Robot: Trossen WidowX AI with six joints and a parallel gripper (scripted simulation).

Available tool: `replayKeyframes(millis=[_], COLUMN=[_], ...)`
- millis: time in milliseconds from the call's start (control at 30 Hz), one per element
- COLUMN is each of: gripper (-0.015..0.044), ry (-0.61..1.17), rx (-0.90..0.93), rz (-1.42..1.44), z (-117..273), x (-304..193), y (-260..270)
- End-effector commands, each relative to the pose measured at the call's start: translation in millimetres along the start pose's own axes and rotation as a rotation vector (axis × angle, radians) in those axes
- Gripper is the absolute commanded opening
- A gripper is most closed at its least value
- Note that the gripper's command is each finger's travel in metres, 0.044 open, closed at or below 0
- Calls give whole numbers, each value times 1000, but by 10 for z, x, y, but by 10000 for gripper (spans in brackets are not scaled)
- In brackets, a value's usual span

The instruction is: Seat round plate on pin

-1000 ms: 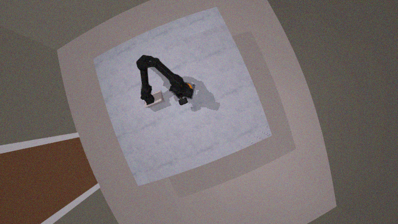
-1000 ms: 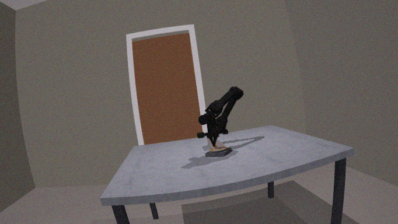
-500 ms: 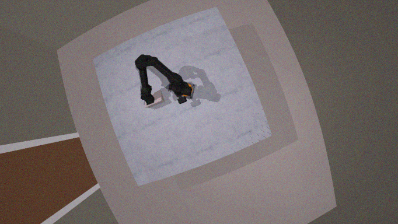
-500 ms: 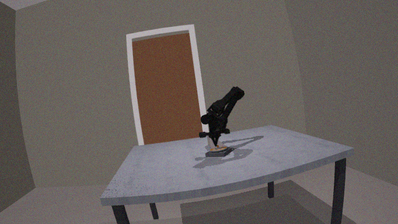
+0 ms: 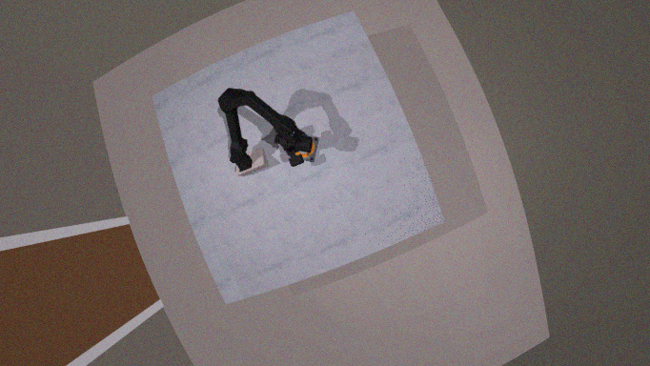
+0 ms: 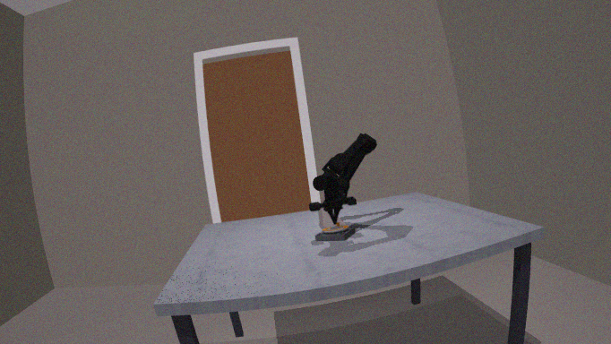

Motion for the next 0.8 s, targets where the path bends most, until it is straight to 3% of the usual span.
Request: replayKeyframes(millis=[0, 767], gripper=[0, 0], ry=[1, 1], rx=[7, 8], rz=[0, 1], z=[-6, 15], x=[11, 179], y=[85, 329])
Point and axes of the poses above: the point midway between the two fingers, 35 mm back from their tips, its own z axis back along the fingers, its own y axis across the jaws, x = y × z, the point moved 2 cm from there along z, back along the fingers, and after that the axes turned 4 degrees about -z, right-handed, at the moved point
